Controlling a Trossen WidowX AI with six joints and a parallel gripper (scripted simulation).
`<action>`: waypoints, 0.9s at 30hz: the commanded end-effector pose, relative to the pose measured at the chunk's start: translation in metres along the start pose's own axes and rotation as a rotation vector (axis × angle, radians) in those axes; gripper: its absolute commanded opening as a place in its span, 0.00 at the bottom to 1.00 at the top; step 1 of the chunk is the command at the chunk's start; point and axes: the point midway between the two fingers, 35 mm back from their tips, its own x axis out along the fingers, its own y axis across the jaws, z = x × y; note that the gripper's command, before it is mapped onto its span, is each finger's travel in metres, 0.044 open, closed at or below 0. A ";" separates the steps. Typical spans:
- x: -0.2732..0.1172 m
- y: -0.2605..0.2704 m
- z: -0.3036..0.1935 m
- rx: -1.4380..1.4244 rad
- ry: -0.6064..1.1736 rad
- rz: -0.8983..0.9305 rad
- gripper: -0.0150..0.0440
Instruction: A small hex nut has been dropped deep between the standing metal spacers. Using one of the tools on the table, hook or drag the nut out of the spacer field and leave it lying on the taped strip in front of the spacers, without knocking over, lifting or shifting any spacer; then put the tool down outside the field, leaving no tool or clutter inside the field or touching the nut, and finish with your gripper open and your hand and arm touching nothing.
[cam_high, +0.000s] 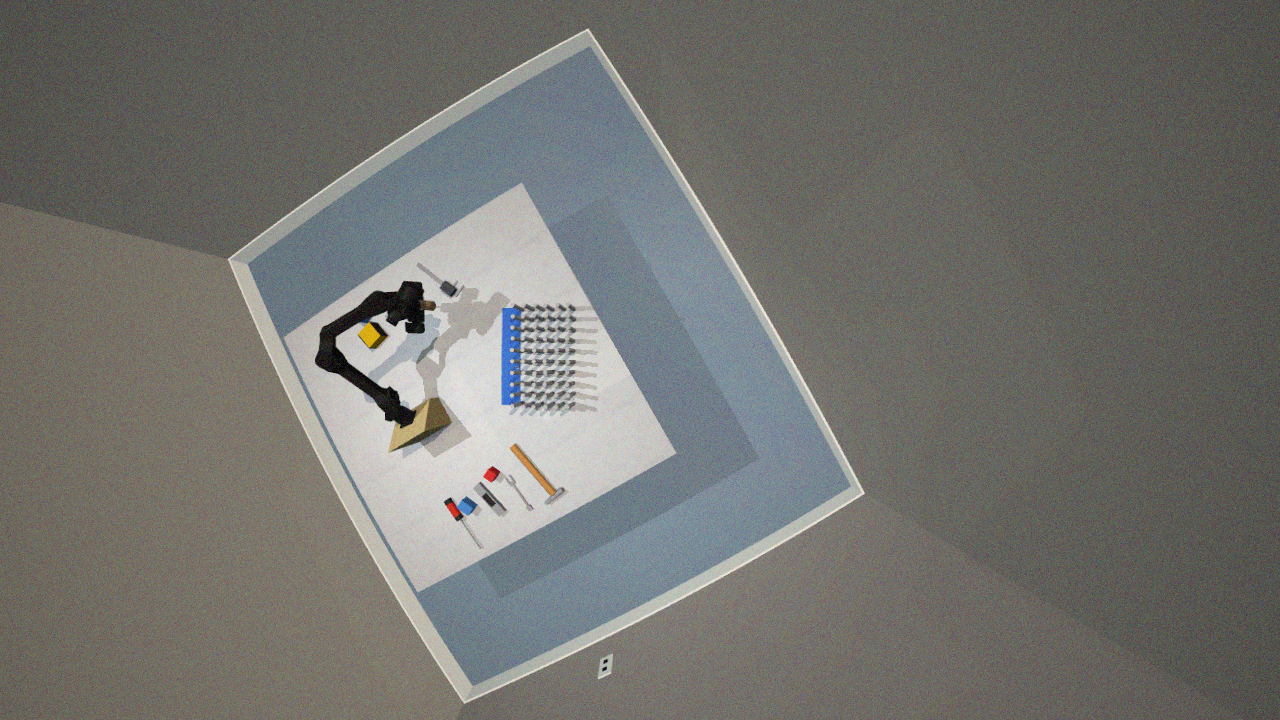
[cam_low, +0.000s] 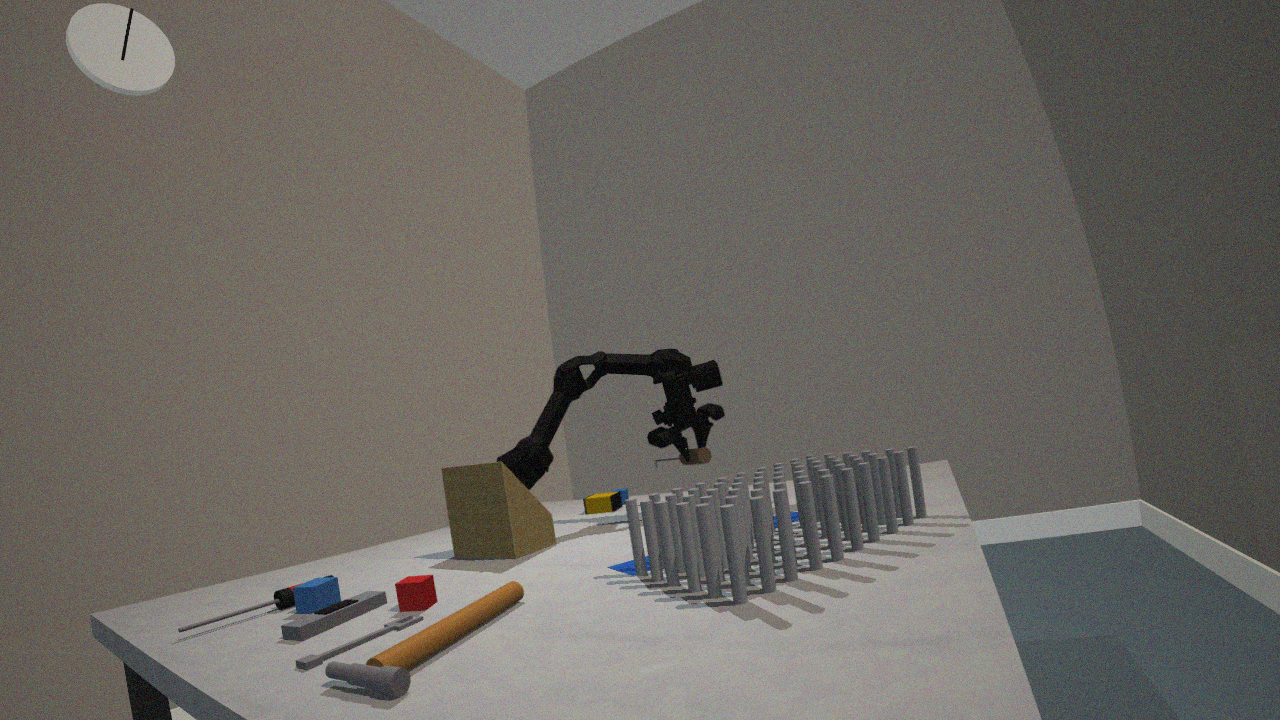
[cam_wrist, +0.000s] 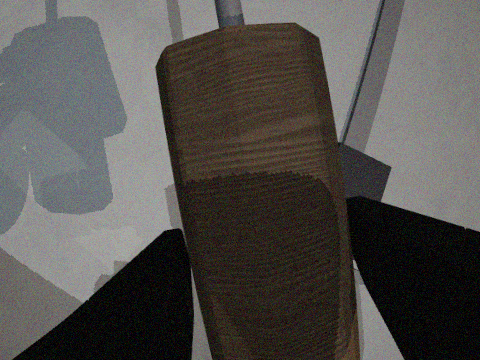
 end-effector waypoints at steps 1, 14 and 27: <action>0.002 0.001 -0.001 0.007 0.000 0.000 0.25; 0.011 0.003 -0.004 0.009 0.000 0.002 0.25; 0.019 0.005 -0.006 0.011 0.000 0.003 0.25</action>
